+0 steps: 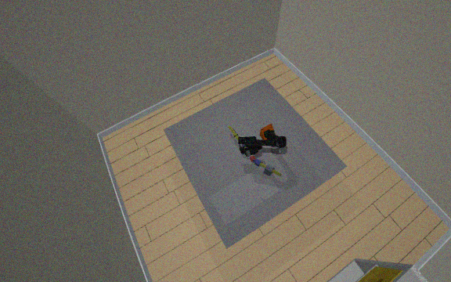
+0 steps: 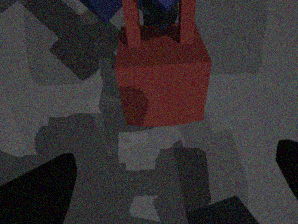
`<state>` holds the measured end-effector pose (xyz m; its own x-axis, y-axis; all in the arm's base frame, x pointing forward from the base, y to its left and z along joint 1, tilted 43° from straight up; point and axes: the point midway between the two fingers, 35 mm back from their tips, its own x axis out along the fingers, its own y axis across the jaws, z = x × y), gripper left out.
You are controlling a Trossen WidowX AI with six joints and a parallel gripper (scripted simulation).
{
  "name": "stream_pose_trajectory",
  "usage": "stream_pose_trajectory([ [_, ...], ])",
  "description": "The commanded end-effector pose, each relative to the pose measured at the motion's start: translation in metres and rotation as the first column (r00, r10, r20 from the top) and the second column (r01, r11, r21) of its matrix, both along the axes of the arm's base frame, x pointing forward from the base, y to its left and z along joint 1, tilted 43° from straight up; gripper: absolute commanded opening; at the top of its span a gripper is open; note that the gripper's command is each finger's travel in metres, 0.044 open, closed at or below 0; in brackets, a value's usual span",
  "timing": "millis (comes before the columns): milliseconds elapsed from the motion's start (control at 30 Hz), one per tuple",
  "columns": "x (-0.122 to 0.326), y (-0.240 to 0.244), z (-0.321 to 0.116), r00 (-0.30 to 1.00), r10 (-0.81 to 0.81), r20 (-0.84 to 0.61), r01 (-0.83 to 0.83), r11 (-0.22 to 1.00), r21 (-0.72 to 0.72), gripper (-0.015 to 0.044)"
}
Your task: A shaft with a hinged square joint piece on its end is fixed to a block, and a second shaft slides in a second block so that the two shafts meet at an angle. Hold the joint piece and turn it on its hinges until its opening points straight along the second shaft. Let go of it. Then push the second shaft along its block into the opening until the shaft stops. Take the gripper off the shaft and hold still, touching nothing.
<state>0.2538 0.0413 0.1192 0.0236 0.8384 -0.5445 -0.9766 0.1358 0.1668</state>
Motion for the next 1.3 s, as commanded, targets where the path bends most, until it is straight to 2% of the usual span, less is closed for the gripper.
stream_pose_trajectory([
  [0,-0.001,0.012,-0.011,1.0,-0.002,0.003,0.002,1.0,0.003,0.044],
  [267,-0.005,0.032,-0.03,1.0,0.001,0.004,-0.001,1.0,0.01,0.044],
  [567,0.002,0.053,-0.01,1.0,0.001,0.004,-0.001,1.0,0.012,0.044],
  [1267,0.003,0.078,-0.025,1.0,0.001,0.005,-0.001,1.0,0.014,0.044],
])
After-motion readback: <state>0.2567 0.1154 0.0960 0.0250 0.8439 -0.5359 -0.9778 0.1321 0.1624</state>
